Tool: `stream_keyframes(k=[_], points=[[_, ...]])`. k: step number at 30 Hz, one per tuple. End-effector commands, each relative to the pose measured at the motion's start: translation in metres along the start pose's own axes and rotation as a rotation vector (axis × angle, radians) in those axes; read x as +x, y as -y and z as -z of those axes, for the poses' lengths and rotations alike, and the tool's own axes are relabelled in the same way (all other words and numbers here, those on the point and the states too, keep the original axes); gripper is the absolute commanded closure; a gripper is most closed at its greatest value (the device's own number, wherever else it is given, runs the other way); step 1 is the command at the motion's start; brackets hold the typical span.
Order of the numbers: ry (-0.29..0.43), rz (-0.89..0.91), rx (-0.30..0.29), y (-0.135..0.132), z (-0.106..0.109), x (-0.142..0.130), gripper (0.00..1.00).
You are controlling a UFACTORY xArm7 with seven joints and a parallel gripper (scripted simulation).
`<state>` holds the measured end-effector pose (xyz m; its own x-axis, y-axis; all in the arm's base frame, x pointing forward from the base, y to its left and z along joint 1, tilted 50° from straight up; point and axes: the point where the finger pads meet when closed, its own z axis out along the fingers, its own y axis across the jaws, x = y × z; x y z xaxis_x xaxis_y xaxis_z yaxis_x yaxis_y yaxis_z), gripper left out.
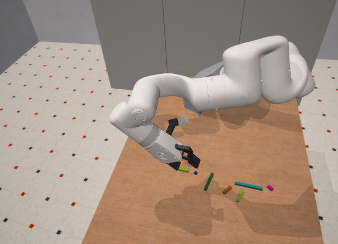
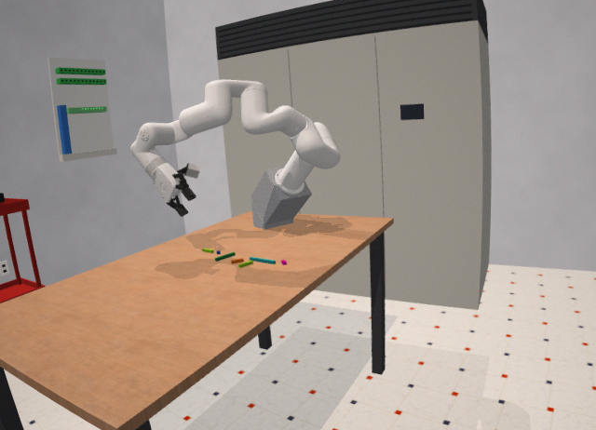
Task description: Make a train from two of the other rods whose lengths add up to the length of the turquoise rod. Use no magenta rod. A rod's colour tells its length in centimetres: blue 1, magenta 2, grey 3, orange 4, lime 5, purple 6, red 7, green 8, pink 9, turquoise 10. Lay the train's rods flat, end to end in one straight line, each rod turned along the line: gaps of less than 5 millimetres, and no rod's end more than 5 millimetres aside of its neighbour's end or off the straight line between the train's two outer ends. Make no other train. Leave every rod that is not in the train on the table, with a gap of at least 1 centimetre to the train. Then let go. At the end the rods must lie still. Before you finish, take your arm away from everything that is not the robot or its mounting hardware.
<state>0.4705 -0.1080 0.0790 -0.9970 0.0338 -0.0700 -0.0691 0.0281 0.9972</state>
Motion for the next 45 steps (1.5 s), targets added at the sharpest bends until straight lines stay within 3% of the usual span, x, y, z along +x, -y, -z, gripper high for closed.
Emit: stream_keyframes(k=[1, 3, 14, 15, 26, 27, 39, 41, 45], points=[[0.005, -0.004, 0.005, 0.0, 0.002, 0.0, 0.0], [0.038, -0.096, 0.022, 0.005, -0.004, -0.004, 0.0], [0.038, -0.096, 0.022, 0.005, -0.004, -0.004, 0.0], [0.071, -0.19, 0.038, 0.01, -0.009, -0.006, 0.0], [0.071, -0.19, 0.038, 0.01, -0.009, -0.006, 0.0], [0.104, -0.285, 0.052, 0.015, -0.015, -0.008, 0.0], [0.104, -0.285, 0.052, 0.015, -0.015, -0.008, 0.0], [0.158, -0.441, 0.072, 0.023, -0.024, -0.01, 0.0], [0.171, -0.479, 0.076, 0.025, -0.026, -0.01, 0.0]])
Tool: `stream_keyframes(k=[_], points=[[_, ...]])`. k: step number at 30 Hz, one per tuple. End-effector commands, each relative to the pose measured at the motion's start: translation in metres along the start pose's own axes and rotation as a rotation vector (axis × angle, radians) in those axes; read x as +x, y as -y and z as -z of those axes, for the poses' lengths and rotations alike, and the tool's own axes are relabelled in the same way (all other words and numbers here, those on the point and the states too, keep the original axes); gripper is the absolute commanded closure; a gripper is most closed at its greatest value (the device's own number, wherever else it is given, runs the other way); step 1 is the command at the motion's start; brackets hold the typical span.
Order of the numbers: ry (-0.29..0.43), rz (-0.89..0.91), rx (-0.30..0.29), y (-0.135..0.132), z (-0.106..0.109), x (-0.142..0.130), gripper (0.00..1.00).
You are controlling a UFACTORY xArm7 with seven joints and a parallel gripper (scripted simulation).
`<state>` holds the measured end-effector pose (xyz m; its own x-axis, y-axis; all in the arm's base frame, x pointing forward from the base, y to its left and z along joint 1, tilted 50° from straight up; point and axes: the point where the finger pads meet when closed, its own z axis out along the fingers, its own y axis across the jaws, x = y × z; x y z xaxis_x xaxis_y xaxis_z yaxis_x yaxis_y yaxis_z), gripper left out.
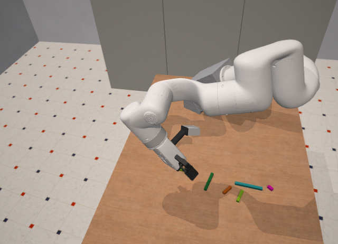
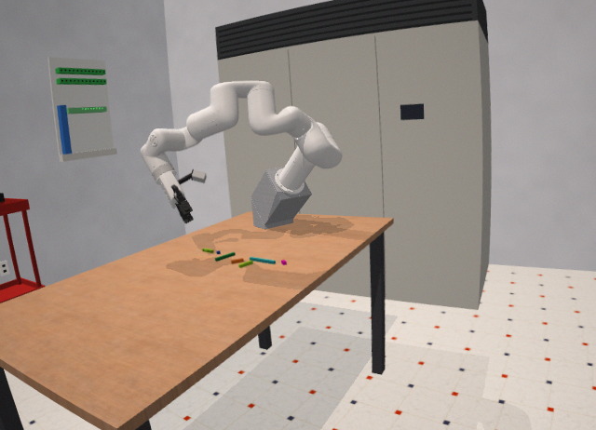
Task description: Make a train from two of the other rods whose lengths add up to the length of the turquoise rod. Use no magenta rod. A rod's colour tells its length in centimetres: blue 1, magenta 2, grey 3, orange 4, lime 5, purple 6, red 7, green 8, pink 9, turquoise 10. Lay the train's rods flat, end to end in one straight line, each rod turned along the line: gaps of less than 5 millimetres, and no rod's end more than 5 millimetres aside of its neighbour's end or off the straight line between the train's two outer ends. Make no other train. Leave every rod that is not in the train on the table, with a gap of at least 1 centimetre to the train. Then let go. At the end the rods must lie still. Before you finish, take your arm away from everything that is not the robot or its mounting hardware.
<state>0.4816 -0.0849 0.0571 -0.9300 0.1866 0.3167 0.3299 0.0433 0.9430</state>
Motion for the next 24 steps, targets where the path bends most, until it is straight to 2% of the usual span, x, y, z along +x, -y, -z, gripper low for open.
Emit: stream_keyframes(k=[1, 10, 12, 24], points=[[0.034, -0.077, 0.015, 0.002, -0.003, -0.002, 0.0], [0.034, -0.077, 0.015, 0.002, -0.003, -0.002, 0.0], [0.087, -0.234, 0.031, 0.011, -0.012, -0.003, 0.0], [0.1, -0.272, 0.034, 0.013, -0.015, -0.003, 0.0]])
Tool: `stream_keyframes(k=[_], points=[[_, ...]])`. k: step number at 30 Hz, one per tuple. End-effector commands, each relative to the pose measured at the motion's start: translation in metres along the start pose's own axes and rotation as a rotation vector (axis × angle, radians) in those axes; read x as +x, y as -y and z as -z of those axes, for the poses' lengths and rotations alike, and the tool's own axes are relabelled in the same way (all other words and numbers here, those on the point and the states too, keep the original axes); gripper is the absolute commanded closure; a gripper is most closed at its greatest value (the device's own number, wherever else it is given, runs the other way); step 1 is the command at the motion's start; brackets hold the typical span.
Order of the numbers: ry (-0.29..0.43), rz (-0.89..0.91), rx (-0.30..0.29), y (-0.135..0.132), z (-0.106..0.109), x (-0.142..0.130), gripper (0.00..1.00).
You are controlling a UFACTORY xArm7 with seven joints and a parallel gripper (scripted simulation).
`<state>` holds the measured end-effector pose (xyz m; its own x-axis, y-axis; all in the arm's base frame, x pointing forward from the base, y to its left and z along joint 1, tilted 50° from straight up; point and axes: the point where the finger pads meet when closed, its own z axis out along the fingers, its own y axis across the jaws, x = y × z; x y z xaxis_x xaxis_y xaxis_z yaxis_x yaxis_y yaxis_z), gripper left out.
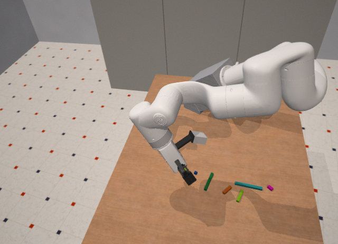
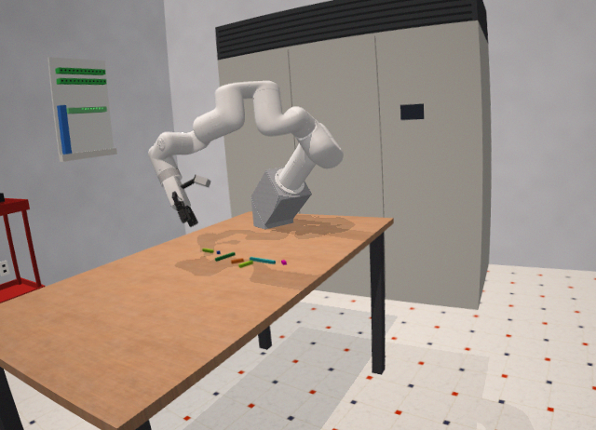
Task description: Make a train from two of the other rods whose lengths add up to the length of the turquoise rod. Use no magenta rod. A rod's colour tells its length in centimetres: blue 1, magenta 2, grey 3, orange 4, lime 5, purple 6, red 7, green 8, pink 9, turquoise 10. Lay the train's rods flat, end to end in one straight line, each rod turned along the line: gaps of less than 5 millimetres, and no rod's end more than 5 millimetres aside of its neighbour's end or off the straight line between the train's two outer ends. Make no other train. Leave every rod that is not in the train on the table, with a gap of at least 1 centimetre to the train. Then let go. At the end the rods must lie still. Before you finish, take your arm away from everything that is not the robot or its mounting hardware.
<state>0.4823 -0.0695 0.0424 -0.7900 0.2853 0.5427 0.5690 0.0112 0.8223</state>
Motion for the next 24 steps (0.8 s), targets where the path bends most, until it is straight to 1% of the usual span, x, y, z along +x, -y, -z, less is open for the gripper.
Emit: stream_keyframes(k=[1, 2, 4, 7, 18, 20, 24], points=[[0.006, -0.003, 0.001, 0.0, 0.002, 0.0, 0.0], [0.006, -0.003, 0.001, 0.0, 0.002, 0.0, 0.0], [0.059, -0.16, 0.015, 0.009, -0.007, -0.001, 0.0], [0.07, -0.195, 0.018, 0.011, -0.009, 0.0, 0.0], [0.07, -0.195, 0.018, 0.011, -0.009, 0.0, 0.0], [0.124, -0.352, 0.03, 0.022, -0.018, 0.001, 0.0], [0.134, -0.379, 0.031, 0.024, -0.019, 0.002, 0.0]])
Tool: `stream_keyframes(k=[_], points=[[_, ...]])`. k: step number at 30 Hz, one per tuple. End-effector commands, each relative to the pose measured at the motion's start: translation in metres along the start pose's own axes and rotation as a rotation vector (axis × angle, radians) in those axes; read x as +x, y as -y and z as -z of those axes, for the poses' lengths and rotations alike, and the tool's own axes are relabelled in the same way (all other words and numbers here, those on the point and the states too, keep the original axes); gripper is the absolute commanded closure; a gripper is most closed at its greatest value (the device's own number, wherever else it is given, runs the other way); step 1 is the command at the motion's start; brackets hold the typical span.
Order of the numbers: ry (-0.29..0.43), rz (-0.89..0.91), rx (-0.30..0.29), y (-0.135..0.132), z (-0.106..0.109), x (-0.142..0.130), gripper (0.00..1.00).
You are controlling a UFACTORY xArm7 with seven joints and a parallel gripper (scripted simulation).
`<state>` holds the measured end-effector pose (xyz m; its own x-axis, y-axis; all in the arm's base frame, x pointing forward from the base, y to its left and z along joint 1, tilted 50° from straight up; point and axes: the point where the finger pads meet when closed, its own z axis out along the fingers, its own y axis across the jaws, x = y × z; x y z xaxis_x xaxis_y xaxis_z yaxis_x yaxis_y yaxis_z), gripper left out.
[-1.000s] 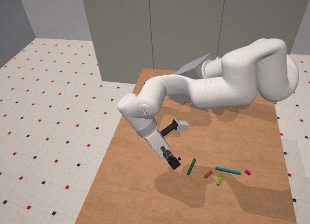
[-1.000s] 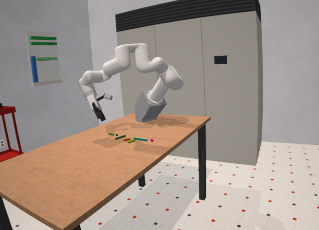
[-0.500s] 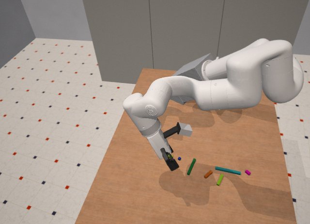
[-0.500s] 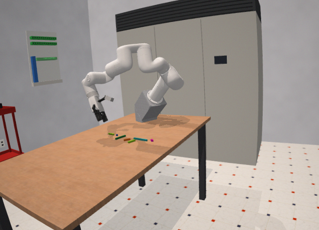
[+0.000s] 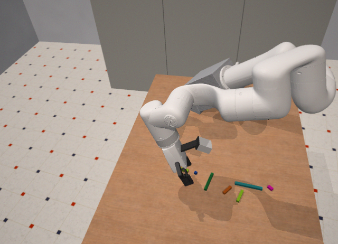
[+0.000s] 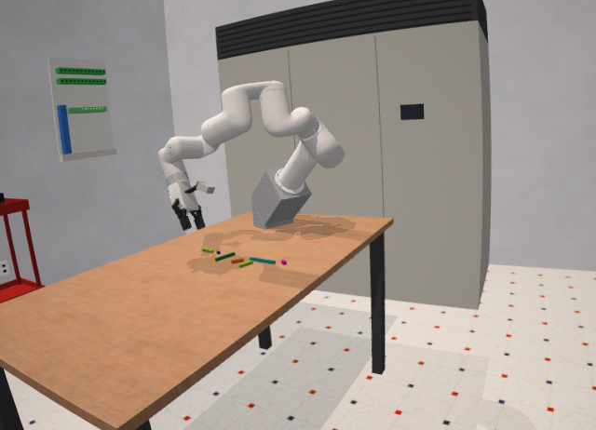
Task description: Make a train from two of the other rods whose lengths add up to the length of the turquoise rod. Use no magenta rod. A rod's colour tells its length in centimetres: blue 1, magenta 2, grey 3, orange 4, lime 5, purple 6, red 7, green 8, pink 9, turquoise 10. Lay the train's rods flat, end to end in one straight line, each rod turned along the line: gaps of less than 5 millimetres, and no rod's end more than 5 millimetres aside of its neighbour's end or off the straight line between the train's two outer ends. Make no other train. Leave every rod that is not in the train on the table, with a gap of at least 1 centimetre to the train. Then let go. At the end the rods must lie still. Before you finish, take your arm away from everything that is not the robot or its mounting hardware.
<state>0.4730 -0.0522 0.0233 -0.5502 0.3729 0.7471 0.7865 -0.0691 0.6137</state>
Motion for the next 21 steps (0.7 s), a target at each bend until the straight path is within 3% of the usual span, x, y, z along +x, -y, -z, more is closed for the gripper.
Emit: stream_keyframes(k=[1, 10, 12, 21], points=[[0.032, -0.067, 0.005, 0.003, -0.001, -0.001, 0.0], [0.032, -0.067, 0.005, 0.003, -0.001, -0.001, 0.0], [0.089, -0.223, 0.014, 0.017, -0.009, -0.001, 0.0], [0.095, -0.24, 0.015, 0.019, -0.01, -0.001, 0.0]])
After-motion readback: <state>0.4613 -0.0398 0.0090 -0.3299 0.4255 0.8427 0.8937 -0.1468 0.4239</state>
